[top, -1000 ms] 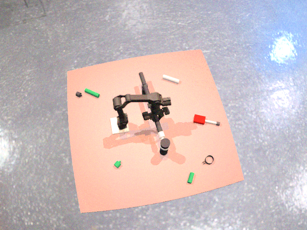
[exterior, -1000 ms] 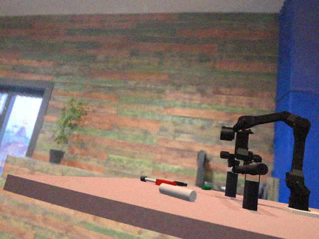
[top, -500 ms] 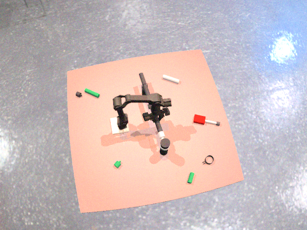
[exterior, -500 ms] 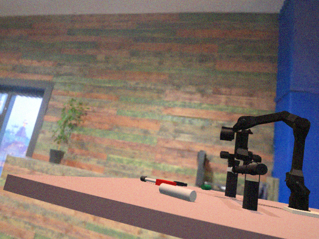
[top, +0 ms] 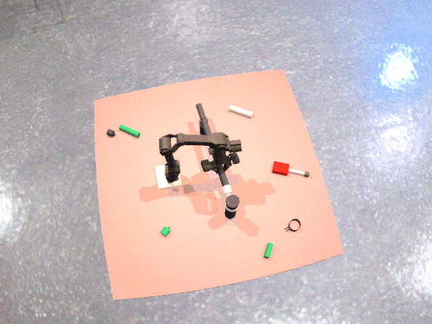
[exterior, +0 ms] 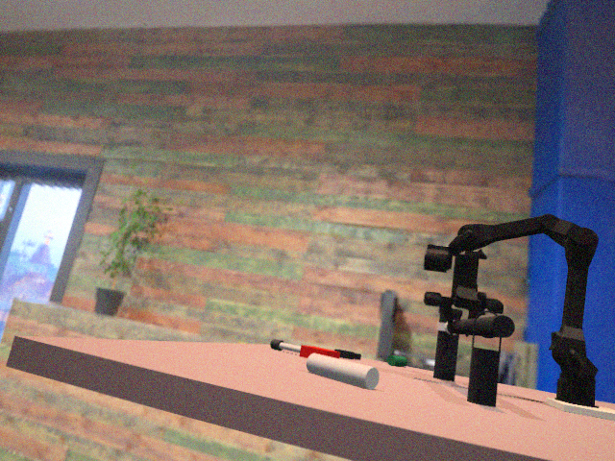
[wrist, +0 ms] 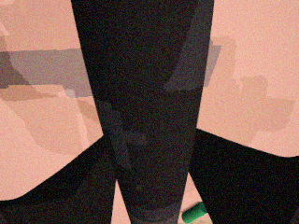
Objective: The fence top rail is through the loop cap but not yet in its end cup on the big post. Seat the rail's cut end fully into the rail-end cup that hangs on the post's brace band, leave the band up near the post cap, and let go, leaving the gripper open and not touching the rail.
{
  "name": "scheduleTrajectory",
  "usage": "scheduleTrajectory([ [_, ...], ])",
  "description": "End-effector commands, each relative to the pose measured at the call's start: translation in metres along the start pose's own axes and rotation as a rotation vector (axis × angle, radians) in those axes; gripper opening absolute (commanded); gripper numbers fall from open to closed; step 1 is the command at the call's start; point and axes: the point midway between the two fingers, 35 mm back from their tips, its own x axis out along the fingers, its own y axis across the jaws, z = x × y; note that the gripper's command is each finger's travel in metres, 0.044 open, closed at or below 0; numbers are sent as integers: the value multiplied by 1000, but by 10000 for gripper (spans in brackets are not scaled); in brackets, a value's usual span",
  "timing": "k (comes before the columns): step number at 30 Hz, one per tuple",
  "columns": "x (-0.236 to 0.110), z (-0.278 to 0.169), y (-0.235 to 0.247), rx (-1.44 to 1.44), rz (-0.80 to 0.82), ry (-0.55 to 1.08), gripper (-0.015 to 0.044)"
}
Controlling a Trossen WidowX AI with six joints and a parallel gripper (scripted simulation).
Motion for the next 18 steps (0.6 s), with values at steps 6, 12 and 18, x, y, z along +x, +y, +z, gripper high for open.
scheduleTrajectory([
  [6,0,-7,-1,3,-5,13,0],
  [12,1,-3,0,0,0,1,0],
  [18,1,-3,0,0,0,1,53],
])
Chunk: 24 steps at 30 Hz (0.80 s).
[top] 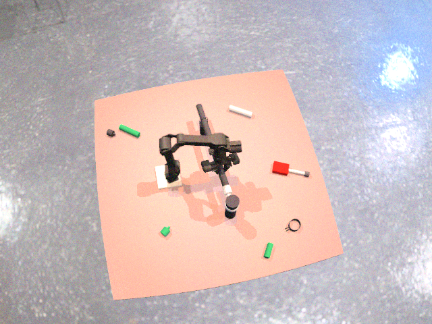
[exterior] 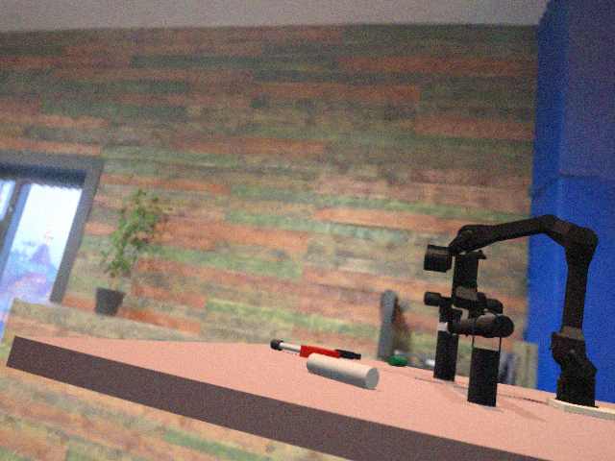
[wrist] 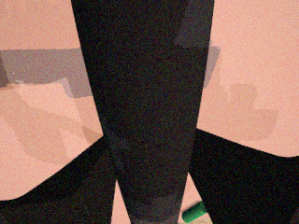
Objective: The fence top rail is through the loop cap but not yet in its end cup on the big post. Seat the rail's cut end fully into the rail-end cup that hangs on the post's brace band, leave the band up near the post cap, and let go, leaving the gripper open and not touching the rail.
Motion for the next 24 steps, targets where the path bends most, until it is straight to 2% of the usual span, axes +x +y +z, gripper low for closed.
scheduleTrajectory([
  [1,0,0,0,0,0,0,79],
  [9,-2,1,0,0,0,0,289],
  [15,-22,13,-1,0,0,-2,440],
  [24,-48,29,1,0,0,-3,440],
])
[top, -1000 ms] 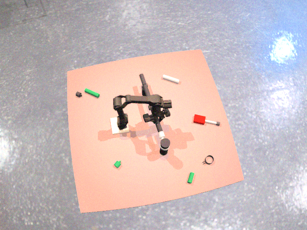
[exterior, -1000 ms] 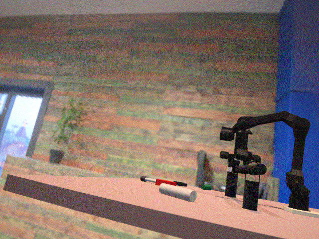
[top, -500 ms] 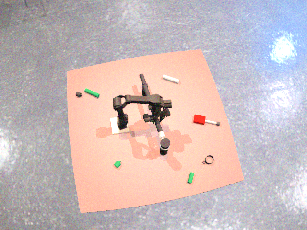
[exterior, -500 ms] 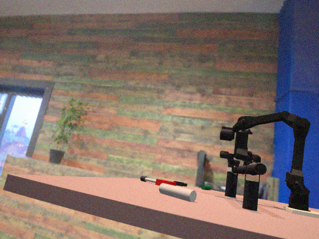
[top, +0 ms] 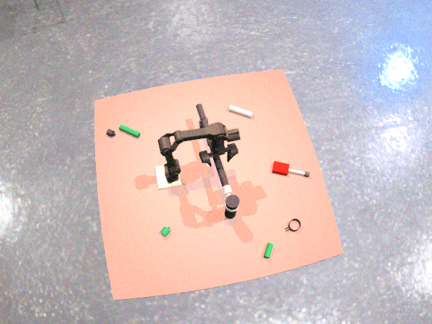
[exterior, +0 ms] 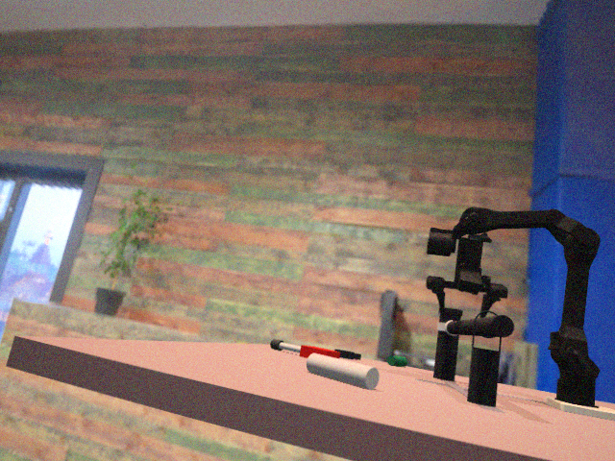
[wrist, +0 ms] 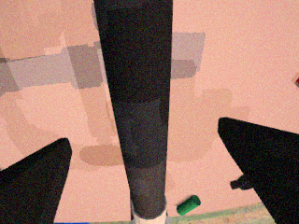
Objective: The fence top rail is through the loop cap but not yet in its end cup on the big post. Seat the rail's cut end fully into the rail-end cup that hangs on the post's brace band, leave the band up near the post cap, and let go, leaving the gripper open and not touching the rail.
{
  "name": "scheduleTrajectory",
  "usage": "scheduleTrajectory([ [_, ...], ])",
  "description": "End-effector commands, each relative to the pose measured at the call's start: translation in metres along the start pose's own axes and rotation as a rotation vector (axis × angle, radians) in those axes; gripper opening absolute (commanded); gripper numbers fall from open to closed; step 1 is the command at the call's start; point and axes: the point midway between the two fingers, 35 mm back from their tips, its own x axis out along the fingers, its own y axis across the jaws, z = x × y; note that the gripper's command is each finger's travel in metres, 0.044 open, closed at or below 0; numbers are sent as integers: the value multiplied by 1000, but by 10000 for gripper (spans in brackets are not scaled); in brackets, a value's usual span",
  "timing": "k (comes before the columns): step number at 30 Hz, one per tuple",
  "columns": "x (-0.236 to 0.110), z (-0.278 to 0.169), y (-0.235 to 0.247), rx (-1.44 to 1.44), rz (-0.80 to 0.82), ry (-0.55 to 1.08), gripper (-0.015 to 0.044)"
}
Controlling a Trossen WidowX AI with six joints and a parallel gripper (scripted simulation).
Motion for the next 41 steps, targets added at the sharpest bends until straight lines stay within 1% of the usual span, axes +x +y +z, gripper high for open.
scheduleTrajectory([
  [1,-2,0,0,-2,-1,0,440],
  [4,-15,0,-1,-14,-13,0,440],
  [6,-32,0,0,-29,-26,1,440],
  [9,-40,0,0,-37,-33,1,440],
  [41,-40,0,0,-37,-33,1,440],
])
